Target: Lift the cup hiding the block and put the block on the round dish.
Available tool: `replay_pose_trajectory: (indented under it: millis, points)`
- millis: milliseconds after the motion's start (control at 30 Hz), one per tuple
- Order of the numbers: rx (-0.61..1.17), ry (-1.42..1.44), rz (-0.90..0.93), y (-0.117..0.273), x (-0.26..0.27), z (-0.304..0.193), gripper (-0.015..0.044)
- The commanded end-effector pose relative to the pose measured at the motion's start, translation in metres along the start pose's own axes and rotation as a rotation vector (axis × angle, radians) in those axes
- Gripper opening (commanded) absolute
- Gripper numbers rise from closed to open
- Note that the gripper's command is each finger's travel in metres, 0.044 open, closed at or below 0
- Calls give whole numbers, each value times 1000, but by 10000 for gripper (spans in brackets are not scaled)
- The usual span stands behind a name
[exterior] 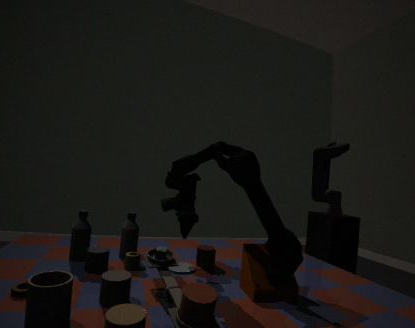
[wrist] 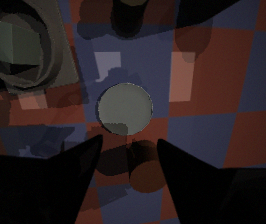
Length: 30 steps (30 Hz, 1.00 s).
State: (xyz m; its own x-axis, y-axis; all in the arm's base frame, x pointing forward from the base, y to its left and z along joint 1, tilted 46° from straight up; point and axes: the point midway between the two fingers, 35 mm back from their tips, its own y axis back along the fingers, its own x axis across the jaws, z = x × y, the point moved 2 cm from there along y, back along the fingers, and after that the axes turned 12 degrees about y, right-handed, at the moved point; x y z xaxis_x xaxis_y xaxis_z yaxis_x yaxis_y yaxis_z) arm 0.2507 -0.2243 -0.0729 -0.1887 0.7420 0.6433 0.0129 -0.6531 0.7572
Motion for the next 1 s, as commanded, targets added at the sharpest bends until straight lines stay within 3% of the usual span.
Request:
replay_pose_trajectory:
  millis: [0,967]
  points:
    - [-8,147,2,5,8,12,260]
    - [-51,1133,30,22,69,80,260]
